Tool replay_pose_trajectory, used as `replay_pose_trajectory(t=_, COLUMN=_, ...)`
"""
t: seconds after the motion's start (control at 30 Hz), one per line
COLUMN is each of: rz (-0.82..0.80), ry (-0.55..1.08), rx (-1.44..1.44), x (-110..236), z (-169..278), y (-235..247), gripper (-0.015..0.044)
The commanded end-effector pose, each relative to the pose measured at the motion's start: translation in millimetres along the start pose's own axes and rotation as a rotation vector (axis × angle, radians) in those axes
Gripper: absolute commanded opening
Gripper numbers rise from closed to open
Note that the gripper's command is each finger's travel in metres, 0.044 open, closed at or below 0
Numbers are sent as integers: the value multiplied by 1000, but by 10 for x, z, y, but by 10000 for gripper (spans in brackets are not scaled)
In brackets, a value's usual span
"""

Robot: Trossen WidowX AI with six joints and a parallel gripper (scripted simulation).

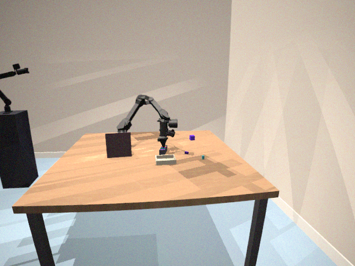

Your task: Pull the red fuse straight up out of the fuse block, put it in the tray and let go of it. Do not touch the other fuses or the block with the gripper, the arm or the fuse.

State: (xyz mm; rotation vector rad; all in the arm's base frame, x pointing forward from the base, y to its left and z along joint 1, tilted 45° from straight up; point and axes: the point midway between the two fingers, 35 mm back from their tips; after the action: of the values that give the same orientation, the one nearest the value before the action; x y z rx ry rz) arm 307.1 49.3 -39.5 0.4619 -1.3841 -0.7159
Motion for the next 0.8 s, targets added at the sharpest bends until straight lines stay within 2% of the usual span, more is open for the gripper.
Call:
replay_pose_trajectory(t=0.0, rz=0, ry=0, rx=0, x=1, z=0, y=0, gripper=0)
replay_pose_trajectory(t=0.77, rz=-1, ry=0, rx=-1, x=109, z=-6, y=-2, gripper=0)
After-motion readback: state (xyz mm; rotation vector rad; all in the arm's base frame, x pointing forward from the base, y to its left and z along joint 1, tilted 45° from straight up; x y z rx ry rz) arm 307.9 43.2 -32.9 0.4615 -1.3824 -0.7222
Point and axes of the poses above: the point midway between the two fingers, 35 mm back from their tips, its own x axis back along the fingers, its own y axis across the jaws, z = x × y, and after that the axes turned 7 degrees about x, right-handed
